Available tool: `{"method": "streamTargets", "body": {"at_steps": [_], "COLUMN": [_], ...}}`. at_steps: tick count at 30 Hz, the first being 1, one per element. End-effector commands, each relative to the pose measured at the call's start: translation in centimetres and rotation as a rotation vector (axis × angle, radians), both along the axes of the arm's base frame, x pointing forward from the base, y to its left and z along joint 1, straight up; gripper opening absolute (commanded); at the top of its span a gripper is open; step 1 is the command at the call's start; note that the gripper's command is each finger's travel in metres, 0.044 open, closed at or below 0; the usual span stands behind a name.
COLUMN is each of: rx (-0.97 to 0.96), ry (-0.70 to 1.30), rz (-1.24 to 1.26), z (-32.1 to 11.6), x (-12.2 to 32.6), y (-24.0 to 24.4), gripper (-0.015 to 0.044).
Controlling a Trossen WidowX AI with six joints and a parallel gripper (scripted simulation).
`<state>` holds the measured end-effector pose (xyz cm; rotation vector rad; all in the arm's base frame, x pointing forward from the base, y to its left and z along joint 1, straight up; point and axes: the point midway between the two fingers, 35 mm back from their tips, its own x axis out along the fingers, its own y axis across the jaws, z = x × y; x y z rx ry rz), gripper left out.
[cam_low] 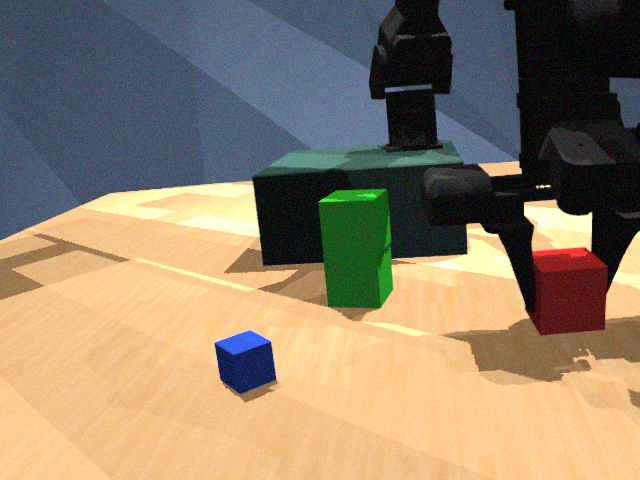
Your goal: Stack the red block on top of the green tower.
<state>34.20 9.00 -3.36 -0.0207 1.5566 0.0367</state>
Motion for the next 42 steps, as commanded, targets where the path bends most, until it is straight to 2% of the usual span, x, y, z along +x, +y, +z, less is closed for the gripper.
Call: {"method": "streamTargets", "body": {"at_steps": [1,18,26,42], "rx": [0.003,0.003,0.003,-0.007], "ry": [-0.018,-0.018,-0.018,-0.015], "rz": [0.001,0.001,0.001,0.001], "z": [1.9,10.7,11.1,11.2], "x": [0.4,0.1,0.1,-3.8], "y": [0.1,0.0,-0.1,-9.4], "gripper": [0.0,0.0,0.0,0.0]}}
